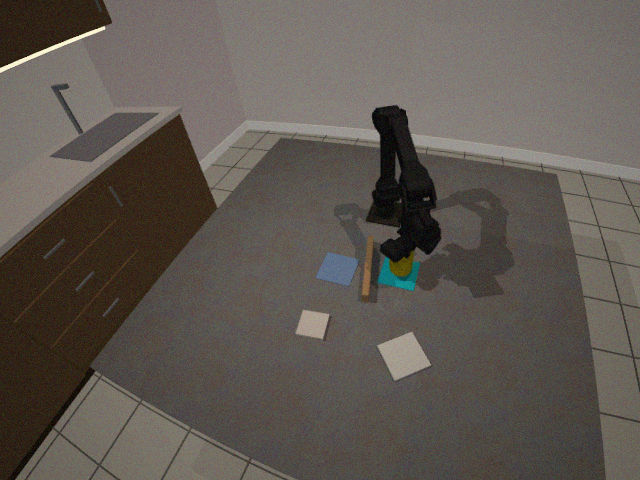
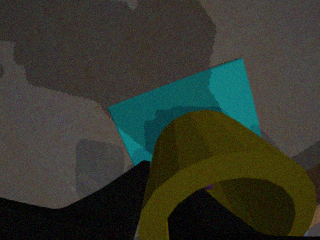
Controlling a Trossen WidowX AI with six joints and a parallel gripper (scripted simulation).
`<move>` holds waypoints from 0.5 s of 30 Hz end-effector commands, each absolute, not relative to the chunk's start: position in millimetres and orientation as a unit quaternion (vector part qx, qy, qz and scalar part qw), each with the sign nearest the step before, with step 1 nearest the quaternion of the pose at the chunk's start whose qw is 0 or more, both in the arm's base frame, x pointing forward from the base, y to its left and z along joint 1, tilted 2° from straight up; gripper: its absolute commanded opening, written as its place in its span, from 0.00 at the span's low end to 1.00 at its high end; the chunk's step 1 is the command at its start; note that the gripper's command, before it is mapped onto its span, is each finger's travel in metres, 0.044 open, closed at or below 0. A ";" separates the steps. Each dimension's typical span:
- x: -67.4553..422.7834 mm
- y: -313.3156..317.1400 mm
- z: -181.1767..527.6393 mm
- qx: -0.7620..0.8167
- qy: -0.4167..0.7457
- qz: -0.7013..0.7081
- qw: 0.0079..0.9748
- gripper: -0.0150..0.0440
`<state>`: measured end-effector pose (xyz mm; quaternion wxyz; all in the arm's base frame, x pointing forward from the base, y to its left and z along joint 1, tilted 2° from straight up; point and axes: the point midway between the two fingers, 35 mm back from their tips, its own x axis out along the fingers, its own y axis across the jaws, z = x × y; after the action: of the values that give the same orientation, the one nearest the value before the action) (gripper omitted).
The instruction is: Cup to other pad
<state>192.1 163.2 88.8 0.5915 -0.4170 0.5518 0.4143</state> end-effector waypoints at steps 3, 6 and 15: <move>191.6 162.2 79.4 -0.417 0.554 0.411 0.591 0.25; 191.5 162.2 76.0 -0.417 0.554 0.411 0.591 0.25; 191.5 163.1 78.0 -0.417 0.553 0.414 0.591 0.25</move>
<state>191.3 162.9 77.6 0.5906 -0.4171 0.5528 0.4143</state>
